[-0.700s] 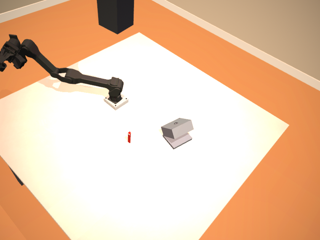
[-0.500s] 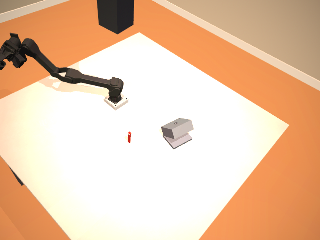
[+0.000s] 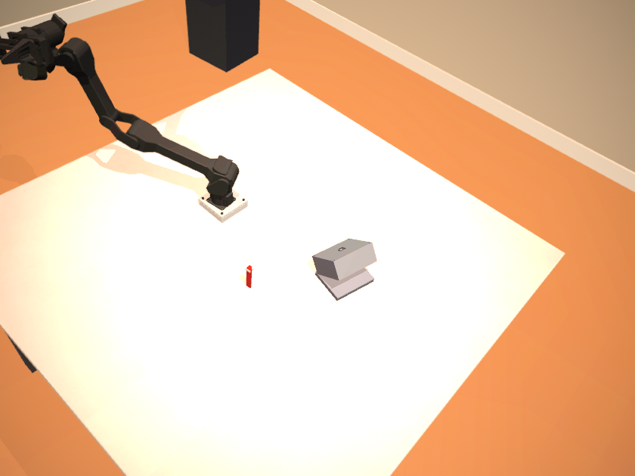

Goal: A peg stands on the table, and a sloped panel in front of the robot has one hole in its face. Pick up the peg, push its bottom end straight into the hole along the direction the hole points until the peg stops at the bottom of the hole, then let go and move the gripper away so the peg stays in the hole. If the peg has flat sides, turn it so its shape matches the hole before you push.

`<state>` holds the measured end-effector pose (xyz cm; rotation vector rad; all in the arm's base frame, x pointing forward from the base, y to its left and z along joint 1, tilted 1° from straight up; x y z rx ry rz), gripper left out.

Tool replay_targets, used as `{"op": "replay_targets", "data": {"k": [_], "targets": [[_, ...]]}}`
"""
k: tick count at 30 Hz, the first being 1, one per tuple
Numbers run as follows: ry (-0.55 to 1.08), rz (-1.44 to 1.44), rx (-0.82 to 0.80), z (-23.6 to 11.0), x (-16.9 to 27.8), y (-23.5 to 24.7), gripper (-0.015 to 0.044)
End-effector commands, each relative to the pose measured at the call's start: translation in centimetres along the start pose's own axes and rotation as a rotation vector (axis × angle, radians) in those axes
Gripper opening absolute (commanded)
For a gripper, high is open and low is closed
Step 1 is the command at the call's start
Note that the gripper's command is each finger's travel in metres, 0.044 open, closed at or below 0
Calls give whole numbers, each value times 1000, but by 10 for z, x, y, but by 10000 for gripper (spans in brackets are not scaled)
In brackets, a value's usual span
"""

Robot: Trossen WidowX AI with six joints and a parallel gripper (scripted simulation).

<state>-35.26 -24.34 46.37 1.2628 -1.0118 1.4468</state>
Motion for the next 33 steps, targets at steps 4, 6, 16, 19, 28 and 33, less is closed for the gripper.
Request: {"op": "replay_targets", "data": {"k": [4, 6, 16, 19, 28, 33], "targets": [[116, -262, -77, -9, 57, -46, 440], [143, -351, -100, -16, 72, -59, 440], [287, -619, -211, -37, 133, -121, 440], [318, -724, -233, -44, 146, -140, 440], [458, -1137, -291, -64, 184, -227, 440], [524, -1370, -320, -73, 196, -278, 440]]}}
Point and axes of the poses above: the point midway between the two fingers, 35 mm back from their tips, its own z axis out along the fingers, its own y axis across the jaws, x = y × z, the point moved 7 cm from there along -z, back along the fingers, and after that the axes turned 9 degrees about -z, right-handed, at the moved point
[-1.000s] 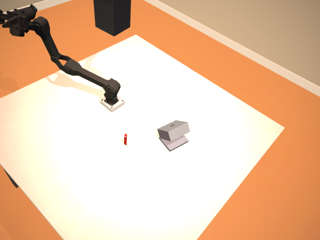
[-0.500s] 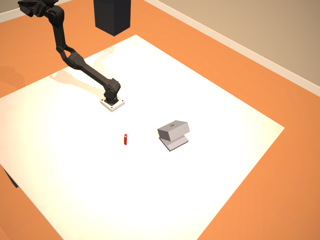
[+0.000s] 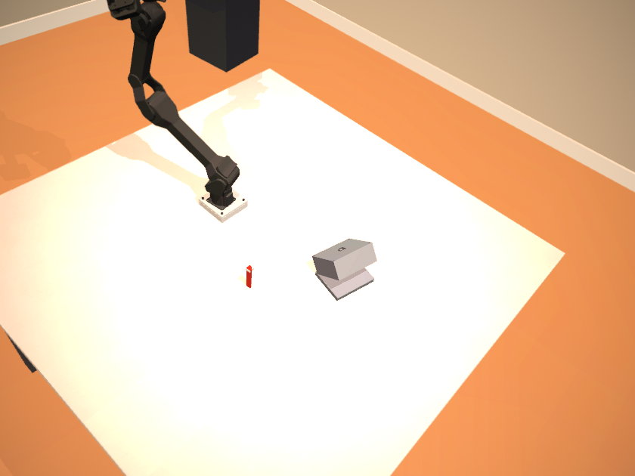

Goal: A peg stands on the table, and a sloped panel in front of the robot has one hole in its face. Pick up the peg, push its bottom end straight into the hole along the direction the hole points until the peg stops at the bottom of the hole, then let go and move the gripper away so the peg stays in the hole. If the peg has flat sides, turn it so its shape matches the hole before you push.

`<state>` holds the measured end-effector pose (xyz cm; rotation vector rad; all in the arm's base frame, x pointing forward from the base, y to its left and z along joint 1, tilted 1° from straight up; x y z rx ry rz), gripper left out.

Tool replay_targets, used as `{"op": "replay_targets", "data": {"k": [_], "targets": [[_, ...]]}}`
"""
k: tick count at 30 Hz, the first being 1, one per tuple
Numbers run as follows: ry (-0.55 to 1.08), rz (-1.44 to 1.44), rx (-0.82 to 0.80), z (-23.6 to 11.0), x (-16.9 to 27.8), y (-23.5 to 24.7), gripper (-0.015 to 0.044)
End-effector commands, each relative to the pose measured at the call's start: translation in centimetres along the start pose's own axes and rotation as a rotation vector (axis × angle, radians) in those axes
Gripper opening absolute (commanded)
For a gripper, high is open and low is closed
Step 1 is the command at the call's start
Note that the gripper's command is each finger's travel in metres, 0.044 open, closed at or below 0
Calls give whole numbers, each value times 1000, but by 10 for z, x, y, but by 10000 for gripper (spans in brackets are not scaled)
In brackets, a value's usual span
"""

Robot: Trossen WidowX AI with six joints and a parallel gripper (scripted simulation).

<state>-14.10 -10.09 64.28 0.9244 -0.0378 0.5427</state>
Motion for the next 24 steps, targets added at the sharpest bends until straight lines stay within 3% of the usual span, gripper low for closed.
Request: {"op": "replay_targets", "data": {"k": [1, 6, 24], "targets": [[84, -205, -20, 0, 50, -6, 440], [172, -426, -36, 0, 101, -18, 440], [396, -909, -11, -1, 219, -96, 440]]}}
Point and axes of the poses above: the point midway between the two fingers, 35 mm back from their tips, its own z axis out along the fingers, its own y axis across the jaws, x = y × z, the point moved 7 cm from there along -z, back along the fingers, and after that the axes turned 9 degrees about -z, right-handed, at the moved point
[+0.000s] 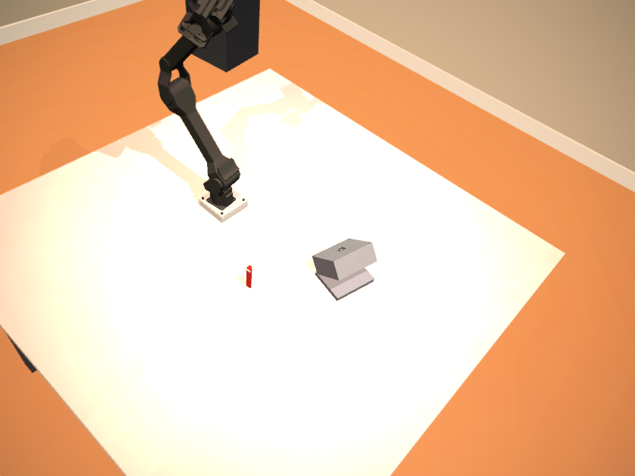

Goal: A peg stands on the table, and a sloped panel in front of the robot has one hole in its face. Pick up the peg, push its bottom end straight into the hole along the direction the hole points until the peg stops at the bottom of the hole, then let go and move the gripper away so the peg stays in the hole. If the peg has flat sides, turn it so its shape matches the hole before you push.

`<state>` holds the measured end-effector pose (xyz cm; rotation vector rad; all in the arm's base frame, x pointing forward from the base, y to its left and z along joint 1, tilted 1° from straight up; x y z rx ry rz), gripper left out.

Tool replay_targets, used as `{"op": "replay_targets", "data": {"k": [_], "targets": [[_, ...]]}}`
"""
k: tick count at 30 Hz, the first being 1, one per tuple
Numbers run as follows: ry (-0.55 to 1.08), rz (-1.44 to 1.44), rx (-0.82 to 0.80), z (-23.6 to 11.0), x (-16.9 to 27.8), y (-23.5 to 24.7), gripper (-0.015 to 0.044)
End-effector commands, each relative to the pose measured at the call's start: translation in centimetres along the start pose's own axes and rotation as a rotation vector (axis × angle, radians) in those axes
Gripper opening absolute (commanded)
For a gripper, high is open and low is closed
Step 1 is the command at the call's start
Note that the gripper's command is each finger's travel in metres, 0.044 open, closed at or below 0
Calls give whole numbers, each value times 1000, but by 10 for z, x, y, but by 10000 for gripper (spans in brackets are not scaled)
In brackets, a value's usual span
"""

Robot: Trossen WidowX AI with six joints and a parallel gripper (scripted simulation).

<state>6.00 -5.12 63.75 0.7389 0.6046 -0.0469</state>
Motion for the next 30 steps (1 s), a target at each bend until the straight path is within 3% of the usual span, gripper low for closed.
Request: {"op": "replay_targets", "data": {"k": [1, 15, 30], "targets": [[77, -147, 9, 14, 41, 0, 440], [456, -670, 10, 42, 172, -33, 440], [987, -1096, 27, 38, 288, -124, 440]]}}
Point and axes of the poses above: the point midway between the two fingers, 35 mm back from their tips, its own z axis out along the fingers, its own y axis across the jaws, x = y × z, the point moved 7 cm from there along -z, back along the fingers, and after that the axes turned 9 degrees about -z, right-handed, at the moved point
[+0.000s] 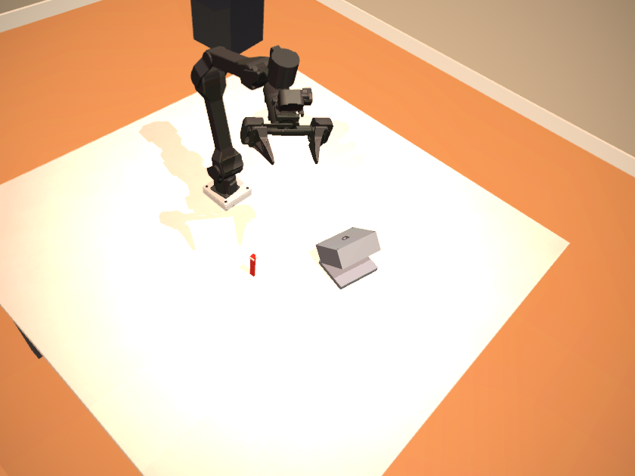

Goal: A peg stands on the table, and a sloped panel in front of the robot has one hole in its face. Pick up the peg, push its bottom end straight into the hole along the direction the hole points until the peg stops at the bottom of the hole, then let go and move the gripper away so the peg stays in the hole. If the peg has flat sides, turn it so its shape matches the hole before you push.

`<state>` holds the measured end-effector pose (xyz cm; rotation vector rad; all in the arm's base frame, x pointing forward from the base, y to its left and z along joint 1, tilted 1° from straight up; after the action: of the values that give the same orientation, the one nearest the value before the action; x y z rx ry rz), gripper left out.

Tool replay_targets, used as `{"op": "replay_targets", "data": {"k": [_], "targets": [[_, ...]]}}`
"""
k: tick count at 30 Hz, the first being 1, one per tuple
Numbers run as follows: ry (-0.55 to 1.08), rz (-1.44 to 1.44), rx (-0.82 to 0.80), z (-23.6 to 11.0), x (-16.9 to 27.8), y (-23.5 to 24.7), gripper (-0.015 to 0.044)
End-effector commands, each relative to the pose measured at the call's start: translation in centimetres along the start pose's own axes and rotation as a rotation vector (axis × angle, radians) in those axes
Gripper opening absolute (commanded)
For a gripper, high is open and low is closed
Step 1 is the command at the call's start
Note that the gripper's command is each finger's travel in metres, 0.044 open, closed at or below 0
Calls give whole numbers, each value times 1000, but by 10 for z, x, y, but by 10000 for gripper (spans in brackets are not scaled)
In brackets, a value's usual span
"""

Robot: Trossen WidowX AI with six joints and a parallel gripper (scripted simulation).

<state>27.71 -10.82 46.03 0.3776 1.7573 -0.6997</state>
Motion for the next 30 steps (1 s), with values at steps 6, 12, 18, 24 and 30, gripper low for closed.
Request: {"op": "replay_targets", "data": {"k": [6, 12, 18, 24, 30], "targets": [[319, -222, -91, 47, 71, 12, 440], [514, -336, -193, 67, 117, 17, 440], [642, -351, -250, 75, 146, 18, 440], [765, -382, -321, 80, 175, 19, 440], [942, -447, -468, 82, 217, 19, 440]]}}
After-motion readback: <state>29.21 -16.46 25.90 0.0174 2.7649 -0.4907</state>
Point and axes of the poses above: the point midway between the two fingers, 35 mm back from their tips, its own z axis out along the fingers, its own y axis across the jaws, x = y × z, the point moved 7 cm from there along -z, back along the fingers, and after that the axes turned 9 degrees about -z, right-handed, at the moved point
